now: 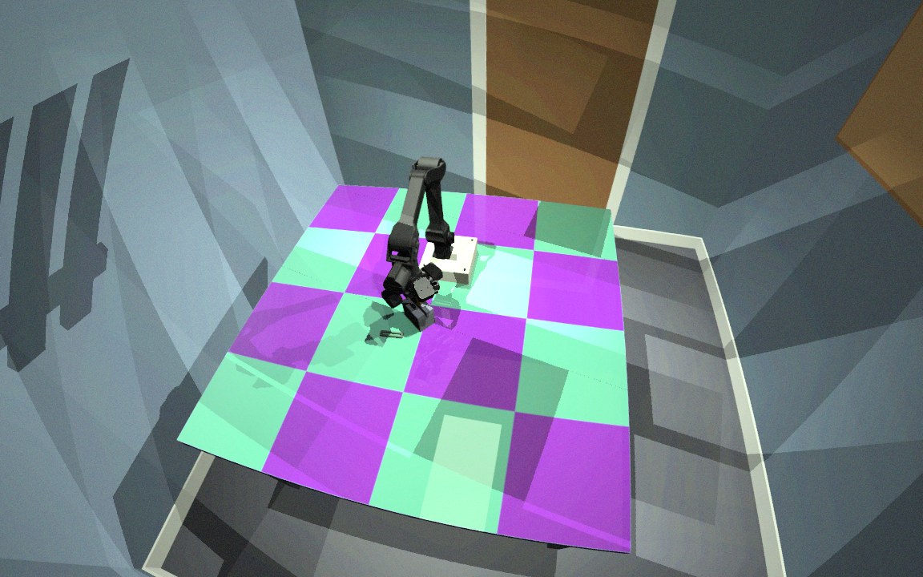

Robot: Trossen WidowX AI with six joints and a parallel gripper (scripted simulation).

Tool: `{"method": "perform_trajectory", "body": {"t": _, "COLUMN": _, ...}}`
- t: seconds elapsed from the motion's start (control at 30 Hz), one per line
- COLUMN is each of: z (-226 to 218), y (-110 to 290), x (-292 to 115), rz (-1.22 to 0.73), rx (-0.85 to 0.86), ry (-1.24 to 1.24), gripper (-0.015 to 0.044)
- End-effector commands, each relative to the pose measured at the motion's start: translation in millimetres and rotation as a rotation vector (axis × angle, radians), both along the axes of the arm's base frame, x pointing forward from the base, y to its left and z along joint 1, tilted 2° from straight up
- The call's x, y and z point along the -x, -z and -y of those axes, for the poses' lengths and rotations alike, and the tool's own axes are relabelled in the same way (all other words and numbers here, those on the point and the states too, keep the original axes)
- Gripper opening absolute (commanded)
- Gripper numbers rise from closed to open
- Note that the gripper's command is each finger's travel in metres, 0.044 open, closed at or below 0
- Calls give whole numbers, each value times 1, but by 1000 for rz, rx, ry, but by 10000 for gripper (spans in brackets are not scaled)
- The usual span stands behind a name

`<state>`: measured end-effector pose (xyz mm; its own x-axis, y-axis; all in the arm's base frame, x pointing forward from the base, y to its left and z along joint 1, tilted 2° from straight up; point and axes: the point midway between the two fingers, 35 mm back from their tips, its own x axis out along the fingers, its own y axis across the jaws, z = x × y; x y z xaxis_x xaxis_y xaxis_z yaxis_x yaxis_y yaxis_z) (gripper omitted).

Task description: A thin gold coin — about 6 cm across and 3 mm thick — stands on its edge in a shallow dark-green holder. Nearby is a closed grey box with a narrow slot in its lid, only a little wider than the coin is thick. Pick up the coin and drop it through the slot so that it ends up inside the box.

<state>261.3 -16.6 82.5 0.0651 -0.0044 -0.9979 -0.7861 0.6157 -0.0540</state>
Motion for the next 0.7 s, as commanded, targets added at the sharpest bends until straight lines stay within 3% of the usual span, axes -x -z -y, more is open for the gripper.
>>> {"method": "perform_trajectory", "body": {"t": 0.0, "z": 0, "y": 3, "x": 0, "rz": -2, "rx": 0, "ry": 1, "gripper": 0}}
{"method": "perform_trajectory", "body": {"t": 0.07, "z": 0, "y": 4, "x": 0, "rz": -2, "rx": 0, "ry": 0, "gripper": 0}}
{"method": "perform_trajectory", "body": {"t": 0.27, "z": 0, "y": 1, "x": 0, "rz": 0, "rx": 0, "ry": 0, "gripper": 157}}
{"method": "perform_trajectory", "body": {"t": 0.57, "z": 0, "y": 1, "x": 0, "rz": 0, "rx": 0, "ry": 0, "gripper": 161}}
{"method": "perform_trajectory", "body": {"t": 0.67, "z": 0, "y": -5, "x": 0, "rz": 0, "rx": 0, "ry": 0, "gripper": 239}}
